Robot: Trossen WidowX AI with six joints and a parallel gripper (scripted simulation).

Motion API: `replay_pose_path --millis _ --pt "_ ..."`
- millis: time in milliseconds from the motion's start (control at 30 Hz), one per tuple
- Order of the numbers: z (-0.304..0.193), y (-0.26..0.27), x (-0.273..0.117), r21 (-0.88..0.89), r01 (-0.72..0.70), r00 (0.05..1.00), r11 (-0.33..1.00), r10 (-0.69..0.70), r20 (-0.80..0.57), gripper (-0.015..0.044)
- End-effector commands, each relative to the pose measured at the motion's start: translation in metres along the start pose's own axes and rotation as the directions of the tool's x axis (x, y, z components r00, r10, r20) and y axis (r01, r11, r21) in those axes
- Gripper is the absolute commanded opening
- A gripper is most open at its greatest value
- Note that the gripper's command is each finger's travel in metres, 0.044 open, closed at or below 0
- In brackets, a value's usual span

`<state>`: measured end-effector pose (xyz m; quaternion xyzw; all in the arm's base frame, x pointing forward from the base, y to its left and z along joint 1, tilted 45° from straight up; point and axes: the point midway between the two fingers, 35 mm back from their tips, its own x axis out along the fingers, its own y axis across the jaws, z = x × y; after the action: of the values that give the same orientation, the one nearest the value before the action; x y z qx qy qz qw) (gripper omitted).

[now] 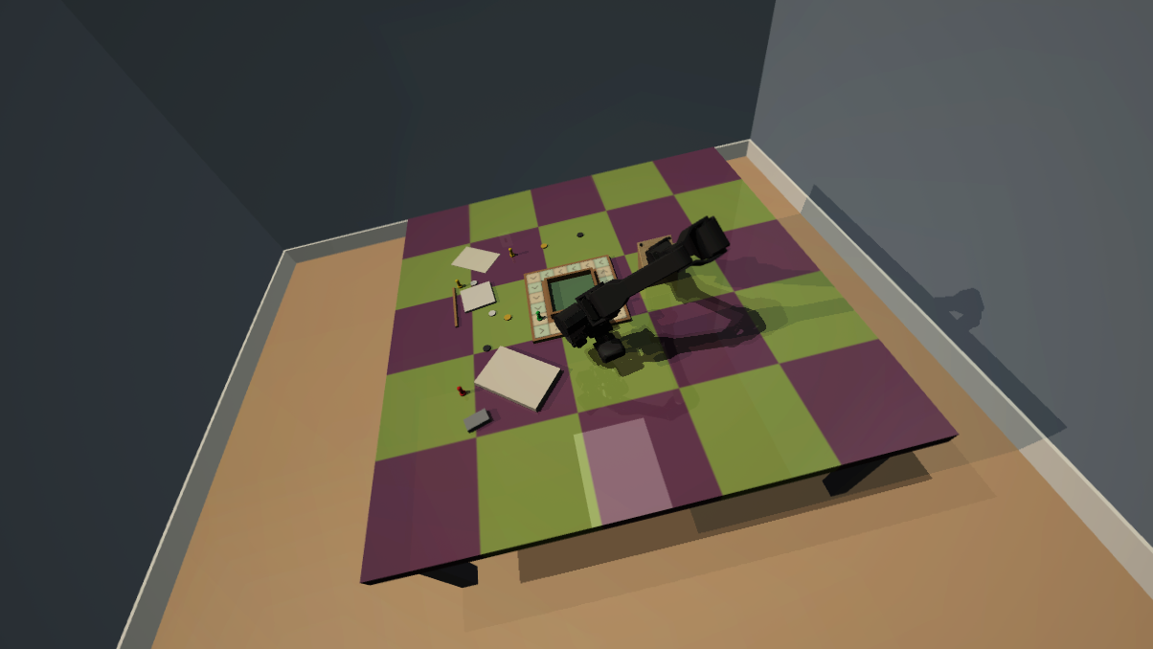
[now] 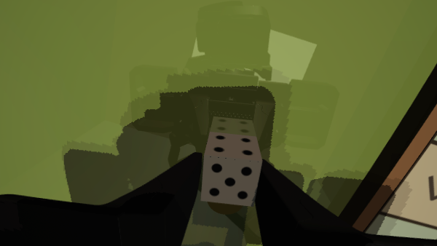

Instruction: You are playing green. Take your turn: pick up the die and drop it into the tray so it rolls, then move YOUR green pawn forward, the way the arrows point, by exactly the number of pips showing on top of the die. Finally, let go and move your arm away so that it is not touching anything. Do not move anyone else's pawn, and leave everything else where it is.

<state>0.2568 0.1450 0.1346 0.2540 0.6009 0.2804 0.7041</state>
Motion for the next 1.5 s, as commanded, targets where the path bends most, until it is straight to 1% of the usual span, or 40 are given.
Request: replay_pose_path --millis 0,100,200,567,933,1100,1267,1467 --pt "0.000 -0.001 0.001 0.004 0.004 1.000 1.000 -0.004 0.001 0.0091" --pt "0.000 -0.001 0.001 0.004 0.004 1.000 1.000 -0.004 0.001 0.0071" --pt "0.001 -0.001 -0.002 0.003 0.006 1.000 1.000 -0.006 0.001 0.0000" --pt "0.011 -0.003 -0.056 0.002 0.021 1.000 1.000 -0.021 -0.004 0.0000" --pt "0.008 0.002 -0.114 0.004 0.013 1.000 1.000 -0.013 -0.003 0.0000" --pt "0.007 0.002 -0.121 0.011 0.010 1.000 1.000 -0.010 -0.002 0.0000" --pt "0.014 -0.018 -0.118 0.160 0.018 1.000 0.987 -0.018 -0.001 0.0000" --pt "0.022 -0.046 -0.113 0.360 0.026 1.000 0.933 -0.027 -0.001 0.0000"
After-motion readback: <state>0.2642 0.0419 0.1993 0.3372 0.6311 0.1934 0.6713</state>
